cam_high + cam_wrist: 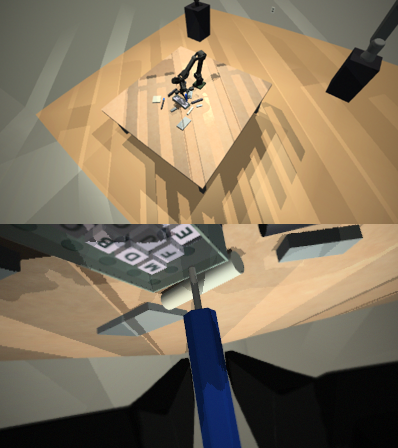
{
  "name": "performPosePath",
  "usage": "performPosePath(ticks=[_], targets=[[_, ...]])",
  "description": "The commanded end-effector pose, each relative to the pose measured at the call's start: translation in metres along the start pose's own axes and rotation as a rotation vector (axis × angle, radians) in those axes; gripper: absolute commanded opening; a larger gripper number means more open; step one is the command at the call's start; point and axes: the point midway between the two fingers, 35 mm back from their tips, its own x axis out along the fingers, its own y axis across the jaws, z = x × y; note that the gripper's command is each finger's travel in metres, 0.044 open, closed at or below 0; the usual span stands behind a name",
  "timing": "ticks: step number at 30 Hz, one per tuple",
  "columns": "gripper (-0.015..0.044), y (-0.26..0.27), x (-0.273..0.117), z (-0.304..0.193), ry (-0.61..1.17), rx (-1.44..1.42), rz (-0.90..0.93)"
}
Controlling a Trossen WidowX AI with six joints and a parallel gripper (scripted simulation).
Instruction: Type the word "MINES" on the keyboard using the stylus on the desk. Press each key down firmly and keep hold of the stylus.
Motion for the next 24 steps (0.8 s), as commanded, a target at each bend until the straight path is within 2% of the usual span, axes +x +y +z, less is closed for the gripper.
performPosePath(ticks=[1, 3, 6, 24], targets=[[0.0, 0.0, 0.0015, 0.003, -0.004, 0.008, 0.001], [0.0, 0.0, 0.0015, 0.003, -0.004, 0.008, 0.001], [0.0079, 0.0012, 0.0022, 0.0048, -0.004, 0.008, 0.001], [0.0081, 0.0021, 0.0051, 0.0103, -0.004, 0.008, 0.001]])
